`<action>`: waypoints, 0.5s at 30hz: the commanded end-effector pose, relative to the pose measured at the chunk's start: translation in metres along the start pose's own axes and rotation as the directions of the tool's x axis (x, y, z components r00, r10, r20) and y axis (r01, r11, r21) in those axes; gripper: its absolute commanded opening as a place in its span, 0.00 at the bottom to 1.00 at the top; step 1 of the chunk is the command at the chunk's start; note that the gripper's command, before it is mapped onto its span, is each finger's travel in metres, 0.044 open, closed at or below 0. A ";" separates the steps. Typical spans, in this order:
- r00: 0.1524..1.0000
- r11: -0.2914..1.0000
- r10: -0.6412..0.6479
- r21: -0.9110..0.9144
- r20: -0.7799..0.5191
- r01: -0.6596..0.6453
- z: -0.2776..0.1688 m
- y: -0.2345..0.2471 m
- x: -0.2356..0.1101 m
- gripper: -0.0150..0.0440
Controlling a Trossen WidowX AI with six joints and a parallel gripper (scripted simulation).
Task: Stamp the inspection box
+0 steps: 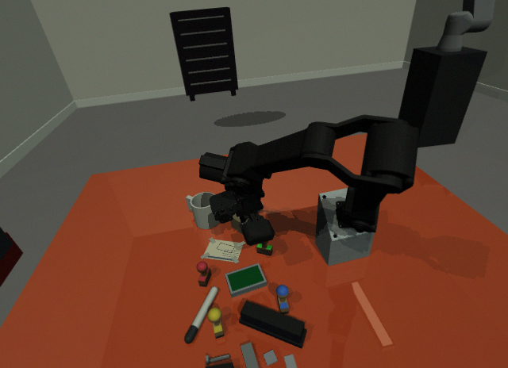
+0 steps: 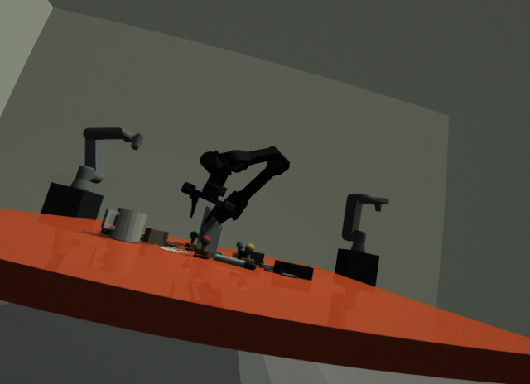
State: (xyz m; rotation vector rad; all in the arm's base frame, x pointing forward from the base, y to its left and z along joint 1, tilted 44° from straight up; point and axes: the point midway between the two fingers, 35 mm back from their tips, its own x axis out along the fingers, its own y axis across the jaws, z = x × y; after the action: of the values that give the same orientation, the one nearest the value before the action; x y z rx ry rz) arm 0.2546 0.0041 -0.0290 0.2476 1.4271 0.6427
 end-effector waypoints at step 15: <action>0.980 0.969 0.187 0.175 -0.070 -0.172 -0.042 -0.003 0.008 0.64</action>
State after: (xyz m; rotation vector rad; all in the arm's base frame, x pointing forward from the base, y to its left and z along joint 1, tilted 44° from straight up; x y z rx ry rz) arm 0.2177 -0.0070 -0.0391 0.4786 1.5460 0.6849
